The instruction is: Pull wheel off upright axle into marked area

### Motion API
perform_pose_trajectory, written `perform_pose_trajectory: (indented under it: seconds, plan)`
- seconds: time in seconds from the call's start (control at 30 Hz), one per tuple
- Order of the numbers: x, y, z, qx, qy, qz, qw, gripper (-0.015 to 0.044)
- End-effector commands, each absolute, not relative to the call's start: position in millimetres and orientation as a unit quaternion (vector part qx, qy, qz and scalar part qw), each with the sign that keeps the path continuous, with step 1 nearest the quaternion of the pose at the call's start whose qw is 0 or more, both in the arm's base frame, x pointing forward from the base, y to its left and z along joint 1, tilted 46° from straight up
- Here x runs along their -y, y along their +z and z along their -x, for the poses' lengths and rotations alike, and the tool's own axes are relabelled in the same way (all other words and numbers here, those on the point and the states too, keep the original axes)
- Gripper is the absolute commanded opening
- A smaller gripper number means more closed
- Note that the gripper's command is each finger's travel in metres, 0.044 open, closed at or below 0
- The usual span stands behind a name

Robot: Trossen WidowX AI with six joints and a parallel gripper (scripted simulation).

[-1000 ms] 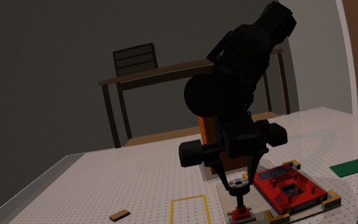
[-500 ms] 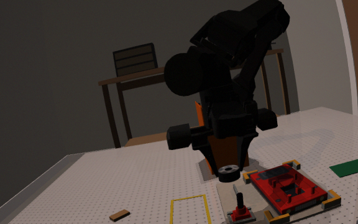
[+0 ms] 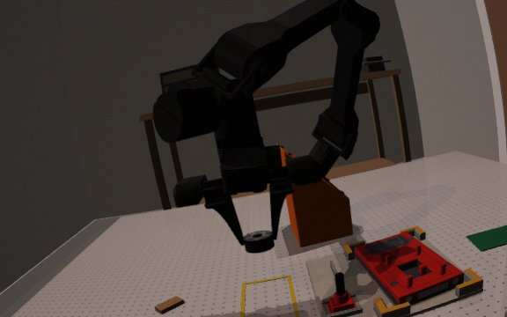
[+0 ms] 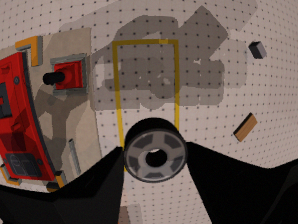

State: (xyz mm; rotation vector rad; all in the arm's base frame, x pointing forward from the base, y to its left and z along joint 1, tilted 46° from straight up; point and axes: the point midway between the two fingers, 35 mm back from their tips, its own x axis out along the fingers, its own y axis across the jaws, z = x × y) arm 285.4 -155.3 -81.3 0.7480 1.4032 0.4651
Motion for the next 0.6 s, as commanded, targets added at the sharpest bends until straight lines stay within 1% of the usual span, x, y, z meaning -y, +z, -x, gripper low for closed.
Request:
perform_pose_trajectory:
  seconds: [0.0,0.4,0.57]
  plan:
    - [157,-87,-280,-0.625,0.211,-0.329,0.675,0.0]
    - [139,-106,-284,-0.625,0.211,-0.329,0.675,0.0]
    - [119,-128,-289,-0.625,0.211,-0.329,0.675,0.0]
